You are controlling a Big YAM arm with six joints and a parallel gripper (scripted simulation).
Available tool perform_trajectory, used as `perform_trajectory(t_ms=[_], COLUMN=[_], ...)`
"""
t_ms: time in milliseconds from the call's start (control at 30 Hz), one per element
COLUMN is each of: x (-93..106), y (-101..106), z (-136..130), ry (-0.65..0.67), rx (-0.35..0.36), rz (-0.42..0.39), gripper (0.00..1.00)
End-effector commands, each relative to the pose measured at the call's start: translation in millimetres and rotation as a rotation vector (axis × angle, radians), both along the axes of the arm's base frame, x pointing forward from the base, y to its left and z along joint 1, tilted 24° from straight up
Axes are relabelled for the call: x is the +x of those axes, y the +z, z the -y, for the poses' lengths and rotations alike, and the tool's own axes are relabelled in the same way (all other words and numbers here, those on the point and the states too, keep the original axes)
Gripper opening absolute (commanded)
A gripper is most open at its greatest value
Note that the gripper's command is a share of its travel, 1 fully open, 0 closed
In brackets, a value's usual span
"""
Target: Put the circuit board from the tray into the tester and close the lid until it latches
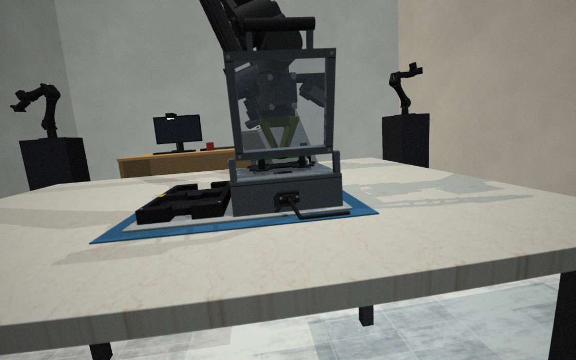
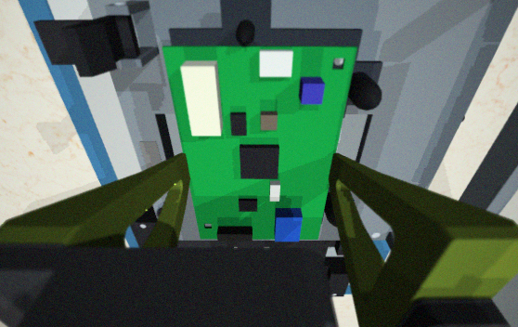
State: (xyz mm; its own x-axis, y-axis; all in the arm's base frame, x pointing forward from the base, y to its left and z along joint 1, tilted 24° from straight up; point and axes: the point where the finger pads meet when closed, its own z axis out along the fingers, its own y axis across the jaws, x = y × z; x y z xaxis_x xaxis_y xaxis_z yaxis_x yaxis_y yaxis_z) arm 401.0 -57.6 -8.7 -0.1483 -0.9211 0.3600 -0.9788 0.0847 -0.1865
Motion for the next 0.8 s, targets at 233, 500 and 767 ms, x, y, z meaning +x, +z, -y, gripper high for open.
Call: perform_trajectory(t_ms=[233, 500, 767], x=[11.4, 13.0, 14.3], y=[3.4, 4.6, 5.5], z=[6.4, 6.5, 6.5], ry=[-0.002, -0.002, -0.002], rx=[0.004, 0.004, 0.004], rz=[0.021, 0.024, 0.025], gripper=[0.72, 0.72, 0.72])
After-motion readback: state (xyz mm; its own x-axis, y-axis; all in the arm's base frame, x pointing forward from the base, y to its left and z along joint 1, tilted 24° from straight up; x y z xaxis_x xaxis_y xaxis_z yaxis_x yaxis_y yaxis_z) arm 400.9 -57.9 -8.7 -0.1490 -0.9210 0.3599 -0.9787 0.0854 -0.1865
